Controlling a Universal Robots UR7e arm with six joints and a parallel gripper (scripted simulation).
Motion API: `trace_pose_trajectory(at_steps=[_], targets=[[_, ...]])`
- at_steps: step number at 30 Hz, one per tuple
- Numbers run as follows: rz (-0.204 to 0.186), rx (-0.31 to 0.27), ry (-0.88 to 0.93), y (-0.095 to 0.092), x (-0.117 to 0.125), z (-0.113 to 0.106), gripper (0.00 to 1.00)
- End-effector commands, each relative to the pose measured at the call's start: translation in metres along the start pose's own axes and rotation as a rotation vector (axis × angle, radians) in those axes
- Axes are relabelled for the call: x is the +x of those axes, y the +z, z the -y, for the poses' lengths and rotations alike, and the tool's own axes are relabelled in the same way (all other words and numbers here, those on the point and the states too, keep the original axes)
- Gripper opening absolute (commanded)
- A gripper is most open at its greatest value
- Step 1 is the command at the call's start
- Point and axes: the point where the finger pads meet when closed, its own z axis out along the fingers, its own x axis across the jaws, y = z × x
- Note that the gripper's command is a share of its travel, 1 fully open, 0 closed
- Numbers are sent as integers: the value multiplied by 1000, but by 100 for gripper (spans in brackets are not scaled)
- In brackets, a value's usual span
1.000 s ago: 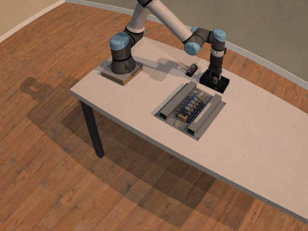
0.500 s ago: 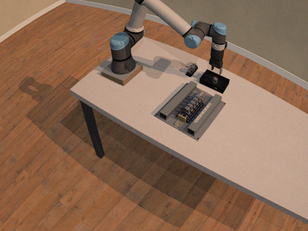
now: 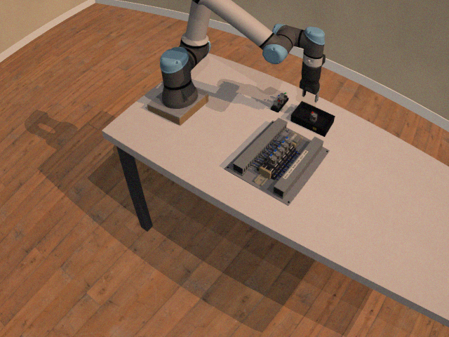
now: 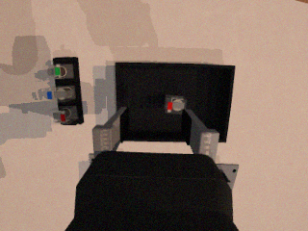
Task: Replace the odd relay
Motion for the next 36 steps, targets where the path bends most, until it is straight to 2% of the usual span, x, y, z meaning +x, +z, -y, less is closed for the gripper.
trace_pose_trajectory(at_steps=[1, 10, 15, 27, 32, 36], targets=[[-3, 1, -40, -6, -23, 0, 100], [-3, 1, -40, -6, -23, 0, 100], [-3, 1, -40, -16, -81, -1, 100], [-3, 1, -40, -16, -81, -1, 100], [-3, 1, -40, -26, -138, -2, 100], [-3, 1, -40, -26, -138, -2, 100]])
